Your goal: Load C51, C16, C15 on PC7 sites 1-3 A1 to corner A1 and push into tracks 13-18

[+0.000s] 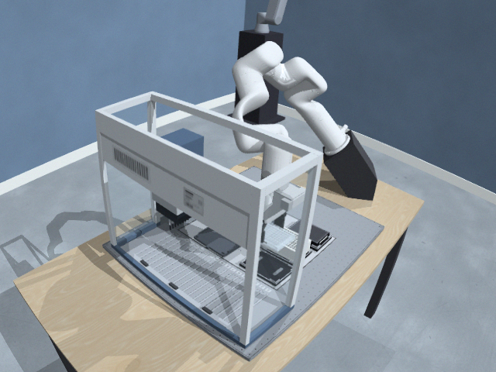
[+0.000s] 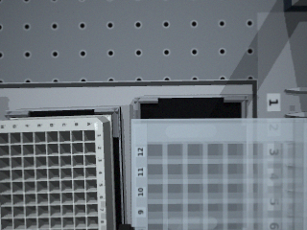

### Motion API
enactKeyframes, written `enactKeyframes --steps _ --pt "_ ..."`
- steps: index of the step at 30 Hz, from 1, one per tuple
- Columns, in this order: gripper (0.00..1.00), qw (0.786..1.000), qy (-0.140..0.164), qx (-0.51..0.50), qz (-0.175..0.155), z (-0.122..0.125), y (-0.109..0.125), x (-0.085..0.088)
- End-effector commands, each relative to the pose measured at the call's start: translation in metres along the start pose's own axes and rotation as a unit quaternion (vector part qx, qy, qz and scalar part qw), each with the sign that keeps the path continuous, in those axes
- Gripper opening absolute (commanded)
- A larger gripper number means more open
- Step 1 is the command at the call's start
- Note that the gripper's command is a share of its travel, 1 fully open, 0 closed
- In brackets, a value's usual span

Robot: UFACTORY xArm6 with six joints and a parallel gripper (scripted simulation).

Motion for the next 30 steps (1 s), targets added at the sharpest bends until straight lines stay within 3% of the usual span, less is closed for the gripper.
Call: enactKeyframes --steps 1,30 --pt "0.0 1.0 0.002 -0.002 0.001 0.005 0.02 0.002" --pt "0.0 1.0 0.002 -0.002 0.001 0.026 0.143 0.001"
Point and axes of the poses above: the point where the finger pads meet when closed, its own x axis back along the fingers, its own z axis across the jaws, y = z × x, the point moved 5 cm from there along x, back along the fingers, and after that the axes turned 8 degrees about -x, right-handed, at the moved point
